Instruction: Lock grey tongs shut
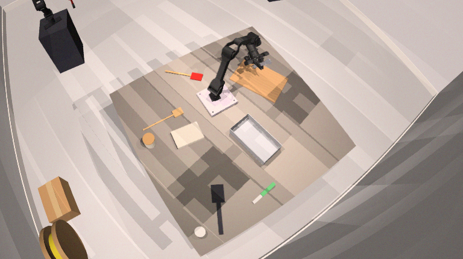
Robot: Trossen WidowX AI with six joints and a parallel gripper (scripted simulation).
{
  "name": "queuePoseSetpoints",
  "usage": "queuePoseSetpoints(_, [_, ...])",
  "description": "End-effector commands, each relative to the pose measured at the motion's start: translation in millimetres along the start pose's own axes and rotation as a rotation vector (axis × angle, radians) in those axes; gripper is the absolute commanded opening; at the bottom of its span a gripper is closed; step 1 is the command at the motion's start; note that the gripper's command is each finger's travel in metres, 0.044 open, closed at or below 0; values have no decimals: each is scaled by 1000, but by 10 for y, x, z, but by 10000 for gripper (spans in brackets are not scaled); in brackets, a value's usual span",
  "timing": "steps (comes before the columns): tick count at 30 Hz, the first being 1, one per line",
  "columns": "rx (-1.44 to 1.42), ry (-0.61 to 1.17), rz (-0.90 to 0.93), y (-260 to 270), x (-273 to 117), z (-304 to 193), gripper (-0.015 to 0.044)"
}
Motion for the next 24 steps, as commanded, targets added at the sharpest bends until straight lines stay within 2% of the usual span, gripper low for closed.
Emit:
queuePoseSetpoints(1, [-13,-128,17,0,67,-85,-150])
queuePoseSetpoints(12, [-72,-484,-8,-3,261,-261,-150])
queuePoseSetpoints(24, [-112,-823,-192,-16,393,-524,-150])
Point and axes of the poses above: the point midway between the two fingers, 35 mm back from their tips, its own x axis out along the fingers, its own y axis across the jaws, z = x × y, the point moved 7 cm from there along -x, back along the fingers, and after that the axes turned 11 degrees about -x, right-handed, at the moved point
